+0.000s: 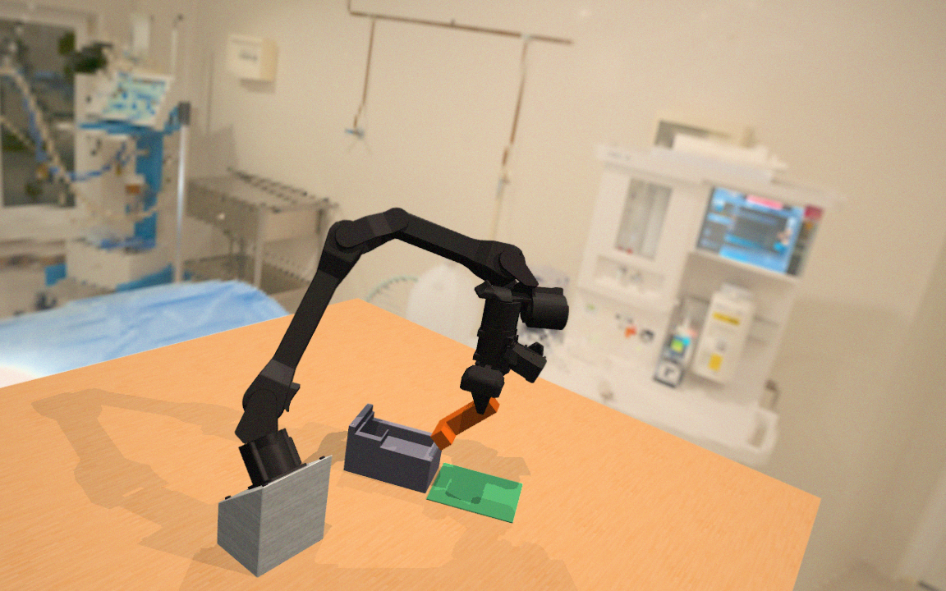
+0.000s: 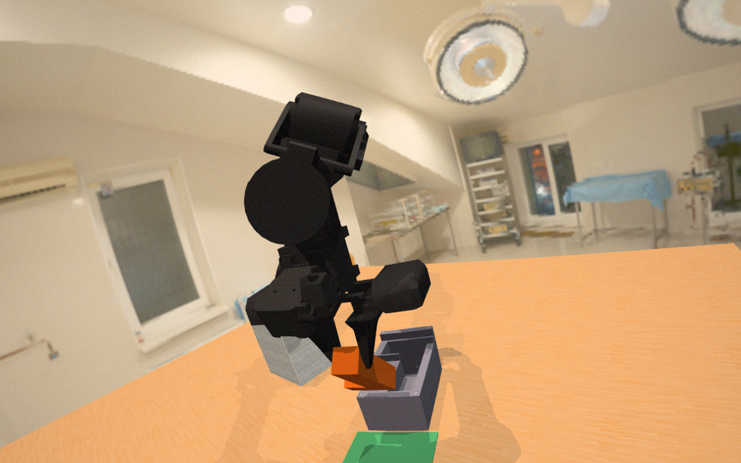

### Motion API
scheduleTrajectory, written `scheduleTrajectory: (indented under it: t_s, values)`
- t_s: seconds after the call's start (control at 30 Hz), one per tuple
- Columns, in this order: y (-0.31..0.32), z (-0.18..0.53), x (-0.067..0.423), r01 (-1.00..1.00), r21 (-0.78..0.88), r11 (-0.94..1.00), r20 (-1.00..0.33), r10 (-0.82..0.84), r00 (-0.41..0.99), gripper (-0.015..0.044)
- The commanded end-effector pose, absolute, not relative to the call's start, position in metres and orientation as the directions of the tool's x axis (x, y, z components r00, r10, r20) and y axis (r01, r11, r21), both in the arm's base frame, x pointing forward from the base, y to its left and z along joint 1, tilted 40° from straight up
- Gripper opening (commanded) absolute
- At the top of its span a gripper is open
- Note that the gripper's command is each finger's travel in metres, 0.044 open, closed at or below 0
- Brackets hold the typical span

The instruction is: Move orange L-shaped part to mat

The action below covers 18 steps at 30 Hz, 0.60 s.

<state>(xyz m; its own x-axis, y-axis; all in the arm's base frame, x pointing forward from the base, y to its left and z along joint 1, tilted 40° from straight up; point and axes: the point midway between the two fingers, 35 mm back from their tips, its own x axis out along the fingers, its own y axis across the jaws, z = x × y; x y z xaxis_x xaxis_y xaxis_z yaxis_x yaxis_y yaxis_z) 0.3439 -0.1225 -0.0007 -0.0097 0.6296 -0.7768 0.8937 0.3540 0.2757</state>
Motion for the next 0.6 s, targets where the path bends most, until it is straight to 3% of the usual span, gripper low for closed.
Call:
scheduleTrajectory:
  t_s: [0.0,0.57]
  values:
    - [-0.136,-0.014,0.351,0.892,0.275,0.36,-0.778,0.628,-0.014,0.0]
    - [-0.149,-0.03,0.358,0.891,0.275,0.36,-0.779,0.627,-0.013,0.0]
